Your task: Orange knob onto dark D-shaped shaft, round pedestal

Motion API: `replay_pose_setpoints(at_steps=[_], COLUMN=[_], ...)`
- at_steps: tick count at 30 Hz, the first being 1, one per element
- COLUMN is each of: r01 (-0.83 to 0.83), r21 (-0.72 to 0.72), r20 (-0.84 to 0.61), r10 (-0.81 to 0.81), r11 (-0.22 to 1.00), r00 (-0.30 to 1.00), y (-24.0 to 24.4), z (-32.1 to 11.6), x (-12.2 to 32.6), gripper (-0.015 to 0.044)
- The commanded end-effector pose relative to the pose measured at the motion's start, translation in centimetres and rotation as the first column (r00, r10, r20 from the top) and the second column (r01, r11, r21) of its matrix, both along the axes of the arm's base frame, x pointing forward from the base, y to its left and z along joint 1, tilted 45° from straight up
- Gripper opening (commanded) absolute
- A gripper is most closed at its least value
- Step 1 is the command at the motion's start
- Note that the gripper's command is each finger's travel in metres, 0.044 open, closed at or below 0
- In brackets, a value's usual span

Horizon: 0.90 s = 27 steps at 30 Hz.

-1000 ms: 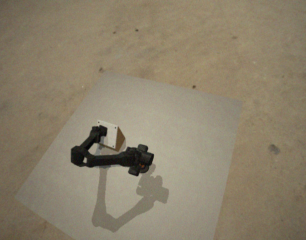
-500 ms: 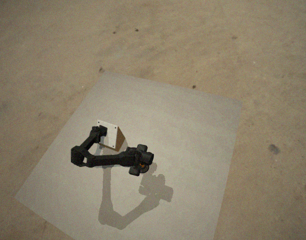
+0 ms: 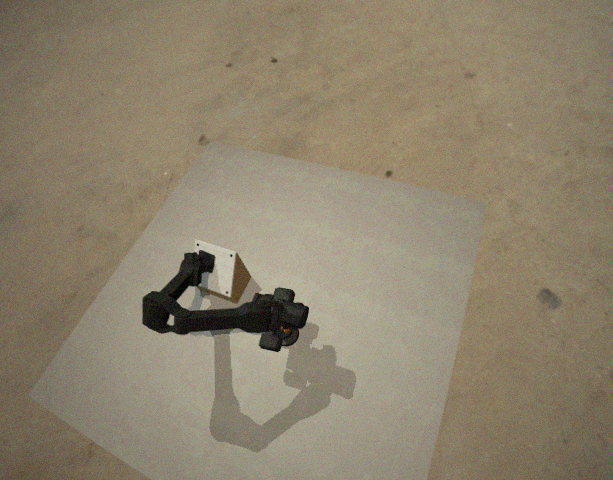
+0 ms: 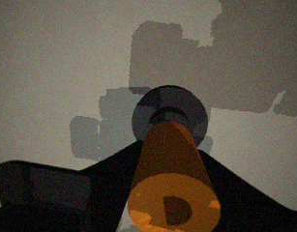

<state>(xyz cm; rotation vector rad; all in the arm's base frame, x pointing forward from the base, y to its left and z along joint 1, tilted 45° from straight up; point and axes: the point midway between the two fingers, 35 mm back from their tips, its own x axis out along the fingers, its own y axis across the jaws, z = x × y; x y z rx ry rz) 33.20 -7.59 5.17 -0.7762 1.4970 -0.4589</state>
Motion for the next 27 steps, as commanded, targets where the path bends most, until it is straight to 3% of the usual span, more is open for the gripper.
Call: replay_pose_setpoints(at_steps=[1,27], r01=[-0.004,-0.004], r21=[-0.003,-0.003], r20=[0.003,0.003], r10=[0.004,0.004], r11=[1.000,1.000], r00=[1.000,1.000], y=[-0.14,-0.33], z=[0.19,-0.12], x=[0.23,-0.03], gripper=[0.0000,0.0000])
